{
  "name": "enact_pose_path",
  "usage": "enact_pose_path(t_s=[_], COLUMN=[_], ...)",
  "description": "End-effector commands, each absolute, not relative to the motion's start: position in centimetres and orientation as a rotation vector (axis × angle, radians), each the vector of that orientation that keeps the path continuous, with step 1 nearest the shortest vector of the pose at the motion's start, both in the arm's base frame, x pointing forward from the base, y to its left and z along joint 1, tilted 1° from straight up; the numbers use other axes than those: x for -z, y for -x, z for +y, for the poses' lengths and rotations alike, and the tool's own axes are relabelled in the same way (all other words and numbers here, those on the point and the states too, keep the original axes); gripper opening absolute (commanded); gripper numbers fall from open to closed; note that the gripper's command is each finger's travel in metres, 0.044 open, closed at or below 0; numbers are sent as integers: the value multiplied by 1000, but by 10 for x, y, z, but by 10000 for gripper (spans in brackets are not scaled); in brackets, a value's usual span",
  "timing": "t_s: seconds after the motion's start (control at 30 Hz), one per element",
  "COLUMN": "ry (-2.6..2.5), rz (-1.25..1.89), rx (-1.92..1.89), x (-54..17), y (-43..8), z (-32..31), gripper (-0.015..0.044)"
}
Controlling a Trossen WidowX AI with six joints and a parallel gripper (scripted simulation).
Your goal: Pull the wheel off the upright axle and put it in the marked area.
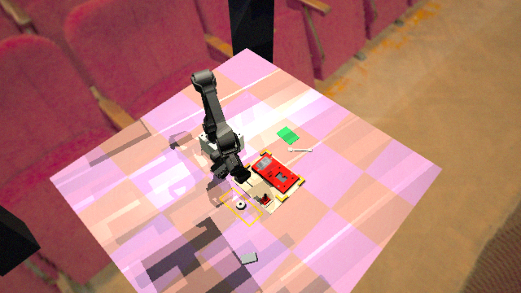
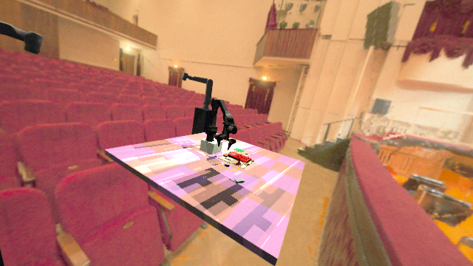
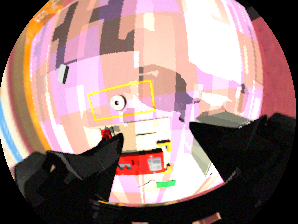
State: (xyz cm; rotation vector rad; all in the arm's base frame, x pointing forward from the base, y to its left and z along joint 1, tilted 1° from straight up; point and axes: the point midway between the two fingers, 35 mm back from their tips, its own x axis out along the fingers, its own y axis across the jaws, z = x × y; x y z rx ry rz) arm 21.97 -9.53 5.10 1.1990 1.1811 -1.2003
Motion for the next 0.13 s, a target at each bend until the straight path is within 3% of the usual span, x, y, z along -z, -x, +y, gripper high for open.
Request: enact_pose_path(t_s=[0.0,0.1], ry=[-1200,-1200], rz=[1180,1180], rx=[1203,1203], x=[-51,-51], y=[-219,-219], z=[-95,-95], gripper=[440,440])
